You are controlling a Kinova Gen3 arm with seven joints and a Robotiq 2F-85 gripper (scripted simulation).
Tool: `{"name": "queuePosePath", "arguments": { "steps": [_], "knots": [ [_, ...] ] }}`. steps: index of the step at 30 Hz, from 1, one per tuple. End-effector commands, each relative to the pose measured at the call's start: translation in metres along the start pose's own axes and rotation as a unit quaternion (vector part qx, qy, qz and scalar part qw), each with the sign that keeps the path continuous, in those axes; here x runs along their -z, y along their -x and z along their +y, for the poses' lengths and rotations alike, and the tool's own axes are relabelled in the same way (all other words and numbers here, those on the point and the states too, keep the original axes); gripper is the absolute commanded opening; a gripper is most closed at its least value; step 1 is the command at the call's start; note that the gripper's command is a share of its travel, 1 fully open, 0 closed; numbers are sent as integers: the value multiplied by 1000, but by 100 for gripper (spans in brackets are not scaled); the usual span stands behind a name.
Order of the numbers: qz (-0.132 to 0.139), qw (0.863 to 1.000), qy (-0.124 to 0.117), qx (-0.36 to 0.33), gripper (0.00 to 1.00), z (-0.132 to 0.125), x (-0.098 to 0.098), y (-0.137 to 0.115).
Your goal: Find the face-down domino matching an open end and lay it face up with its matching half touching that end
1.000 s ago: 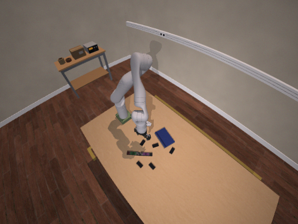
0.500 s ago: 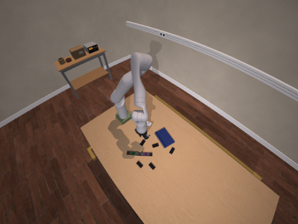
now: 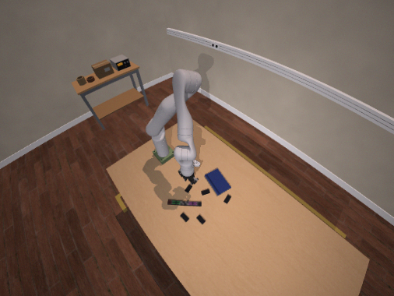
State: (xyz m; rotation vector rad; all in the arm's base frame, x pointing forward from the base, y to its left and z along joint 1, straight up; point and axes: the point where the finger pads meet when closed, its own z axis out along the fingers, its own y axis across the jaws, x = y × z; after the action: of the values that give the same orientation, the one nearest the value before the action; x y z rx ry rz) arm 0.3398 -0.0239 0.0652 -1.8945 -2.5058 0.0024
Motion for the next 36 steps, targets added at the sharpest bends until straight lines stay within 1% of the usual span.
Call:
{"name": "queuePosePath", "arguments": {
  "steps": [1,11,17,24,26,36],
  "knots": [
    [0,1000,1,0,49,0,0,0],
    [0,1000,1,0,49,0,0,0],
    [0,1000,0,0,49,0,-4,0],
    [0,1000,0,0,49,0,-13,0],
    [0,1000,0,0,49,0,-13,0],
    [0,1000,0,0,49,1,-33,0]
  ]
}}
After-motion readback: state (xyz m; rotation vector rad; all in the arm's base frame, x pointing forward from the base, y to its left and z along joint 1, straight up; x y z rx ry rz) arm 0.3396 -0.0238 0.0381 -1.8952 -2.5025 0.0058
